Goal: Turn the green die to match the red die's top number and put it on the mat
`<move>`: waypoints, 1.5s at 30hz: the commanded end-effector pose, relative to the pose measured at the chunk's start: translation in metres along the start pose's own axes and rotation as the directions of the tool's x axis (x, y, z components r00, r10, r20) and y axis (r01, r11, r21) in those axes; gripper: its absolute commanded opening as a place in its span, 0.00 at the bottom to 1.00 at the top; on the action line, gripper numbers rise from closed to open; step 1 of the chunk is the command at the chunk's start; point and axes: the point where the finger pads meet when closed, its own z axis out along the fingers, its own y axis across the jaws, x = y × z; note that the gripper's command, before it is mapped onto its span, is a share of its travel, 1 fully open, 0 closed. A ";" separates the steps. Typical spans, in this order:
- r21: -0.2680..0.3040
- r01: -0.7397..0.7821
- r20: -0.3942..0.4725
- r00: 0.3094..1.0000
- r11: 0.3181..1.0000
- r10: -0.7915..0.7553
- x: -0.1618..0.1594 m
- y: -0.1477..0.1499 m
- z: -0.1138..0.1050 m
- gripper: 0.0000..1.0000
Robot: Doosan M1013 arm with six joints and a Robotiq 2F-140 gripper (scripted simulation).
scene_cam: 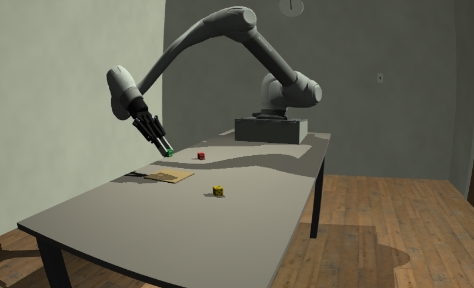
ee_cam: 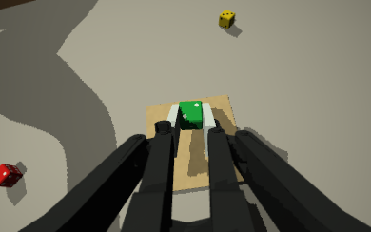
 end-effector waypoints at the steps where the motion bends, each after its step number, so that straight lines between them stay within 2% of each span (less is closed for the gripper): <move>1: 0.000 0.000 -0.001 1.000 1.000 0.000 0.000 0.000 0.000 0.21; 23: 0.000 0.000 -0.001 1.000 1.000 0.000 -0.003 0.000 0.002 0.21; 45: 0.000 0.000 -0.001 1.000 1.000 0.000 -0.023 0.000 0.023 0.21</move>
